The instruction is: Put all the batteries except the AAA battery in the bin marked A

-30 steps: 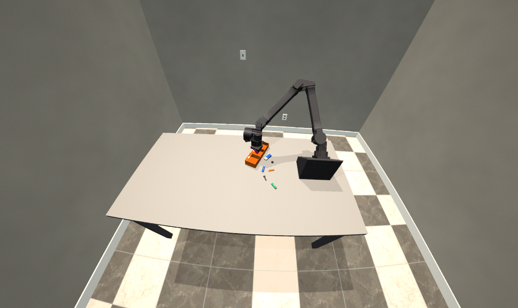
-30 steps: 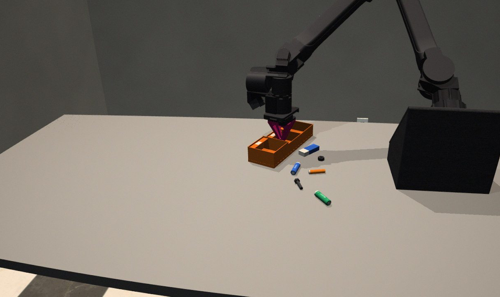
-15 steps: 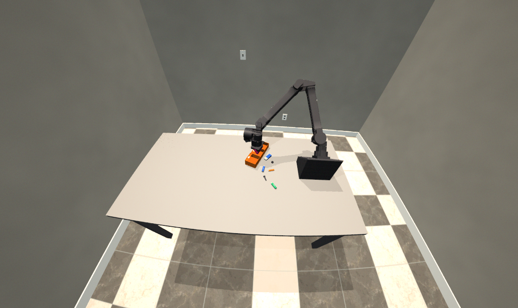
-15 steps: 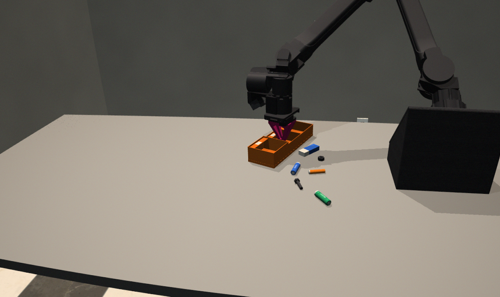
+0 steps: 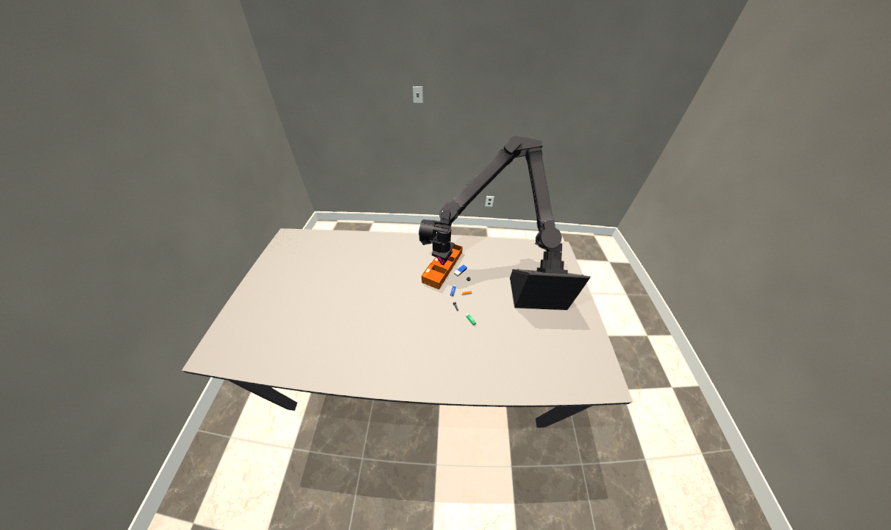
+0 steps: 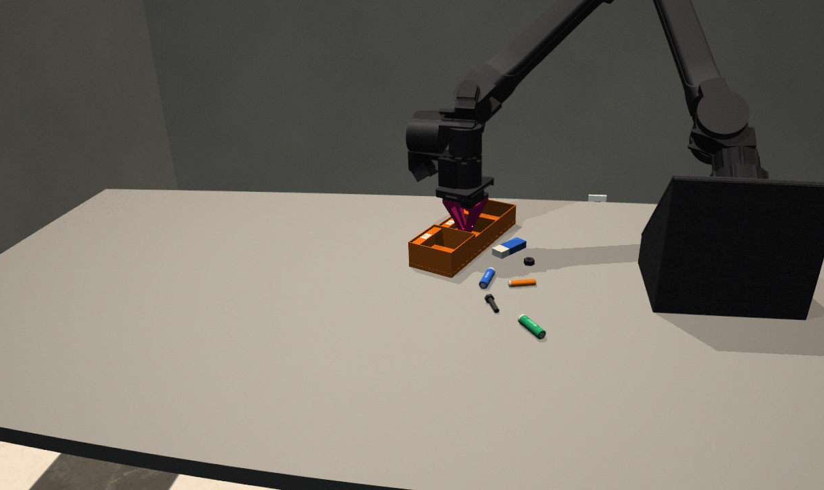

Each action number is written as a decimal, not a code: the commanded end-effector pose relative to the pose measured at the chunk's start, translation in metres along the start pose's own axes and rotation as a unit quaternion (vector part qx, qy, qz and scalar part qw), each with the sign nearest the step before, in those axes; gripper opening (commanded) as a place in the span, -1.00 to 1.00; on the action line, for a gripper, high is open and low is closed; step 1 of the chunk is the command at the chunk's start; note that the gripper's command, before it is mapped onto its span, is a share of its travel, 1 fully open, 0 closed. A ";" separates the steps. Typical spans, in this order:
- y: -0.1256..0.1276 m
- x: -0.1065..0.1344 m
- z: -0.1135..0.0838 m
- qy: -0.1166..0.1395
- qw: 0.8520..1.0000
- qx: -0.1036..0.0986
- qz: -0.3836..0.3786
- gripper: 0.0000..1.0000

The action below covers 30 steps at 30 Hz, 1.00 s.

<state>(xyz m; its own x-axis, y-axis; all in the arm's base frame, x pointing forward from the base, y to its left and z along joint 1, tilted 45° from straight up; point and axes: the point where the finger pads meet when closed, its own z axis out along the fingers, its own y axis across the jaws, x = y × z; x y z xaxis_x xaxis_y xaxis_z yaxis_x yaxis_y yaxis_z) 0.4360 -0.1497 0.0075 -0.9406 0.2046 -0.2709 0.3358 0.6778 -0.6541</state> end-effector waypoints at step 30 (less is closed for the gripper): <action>0.000 -0.021 -0.073 -0.028 0.999 -0.009 0.014 -0.85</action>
<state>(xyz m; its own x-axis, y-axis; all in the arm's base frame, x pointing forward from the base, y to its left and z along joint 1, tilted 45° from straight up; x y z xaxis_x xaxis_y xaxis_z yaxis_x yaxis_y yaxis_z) 0.4298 -0.1214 0.0340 -0.9474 0.1948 -0.2539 0.3168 0.6822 -0.6590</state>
